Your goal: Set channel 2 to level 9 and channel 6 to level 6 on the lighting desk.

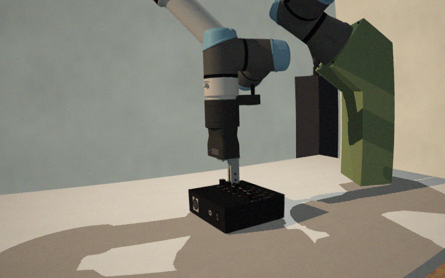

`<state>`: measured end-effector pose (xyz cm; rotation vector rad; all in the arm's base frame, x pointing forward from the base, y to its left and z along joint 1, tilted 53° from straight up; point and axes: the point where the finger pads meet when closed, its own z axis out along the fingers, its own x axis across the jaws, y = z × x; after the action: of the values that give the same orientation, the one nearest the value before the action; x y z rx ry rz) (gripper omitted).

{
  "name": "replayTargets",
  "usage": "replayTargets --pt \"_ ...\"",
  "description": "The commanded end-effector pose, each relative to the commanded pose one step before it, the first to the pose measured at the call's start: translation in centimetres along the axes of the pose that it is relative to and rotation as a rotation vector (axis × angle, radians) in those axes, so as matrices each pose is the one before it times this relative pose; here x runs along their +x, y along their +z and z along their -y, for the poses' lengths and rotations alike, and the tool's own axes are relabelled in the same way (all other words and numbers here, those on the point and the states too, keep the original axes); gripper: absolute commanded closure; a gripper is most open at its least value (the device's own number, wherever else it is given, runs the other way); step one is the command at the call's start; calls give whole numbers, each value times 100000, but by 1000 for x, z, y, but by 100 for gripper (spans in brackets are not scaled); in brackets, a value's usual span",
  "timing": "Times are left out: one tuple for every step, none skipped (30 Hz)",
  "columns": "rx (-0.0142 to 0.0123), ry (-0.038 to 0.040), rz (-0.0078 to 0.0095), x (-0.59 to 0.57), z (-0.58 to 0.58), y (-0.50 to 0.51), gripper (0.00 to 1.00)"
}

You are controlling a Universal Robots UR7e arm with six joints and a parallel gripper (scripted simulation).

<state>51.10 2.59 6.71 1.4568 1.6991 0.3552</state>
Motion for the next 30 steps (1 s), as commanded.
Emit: replayTargets --pt "-272 36 -14 3 -76 -37 100" --pt "0 0 0 0 0 0 100" --pt "0 0 0 0 0 0 100" --pt "0 0 0 0 25 0 100" --pt "0 0 0 0 35 0 100" --pt "0 0 0 0 45 0 100" --pt "0 0 0 0 53 0 100" --pt "0 0 0 0 59 0 100" --pt "0 0 0 0 62 0 100" --pt "0 0 0 0 62 0 100" --pt "0 0 0 0 59 0 100" --pt "0 0 0 0 53 0 100" --pt "0 0 0 0 45 0 100" --pt "0 0 0 0 35 0 100" --pt "0 0 0 0 24 0 100" --pt "0 0 0 0 14 0 100" --pt "0 0 0 0 6 0 100" --pt "0 0 0 0 1 0 100" --pt "0 0 0 0 0 0 100" --pt "0 0 0 0 0 0 100" --pt "0 0 0 0 0 -3 100" --pt "0 0 0 0 0 -19 100" --pt "0 0 0 0 0 -47 100" --pt "0 0 0 0 0 -82 100" --pt "0 0 0 0 0 -123 100" --pt "0 0 0 0 1 -165 100" --pt "0 0 0 0 0 -204 100" --pt "0 0 0 0 0 -240 100" --pt "0 0 0 0 0 -270 100" --pt "0 0 0 0 1 -293 100"
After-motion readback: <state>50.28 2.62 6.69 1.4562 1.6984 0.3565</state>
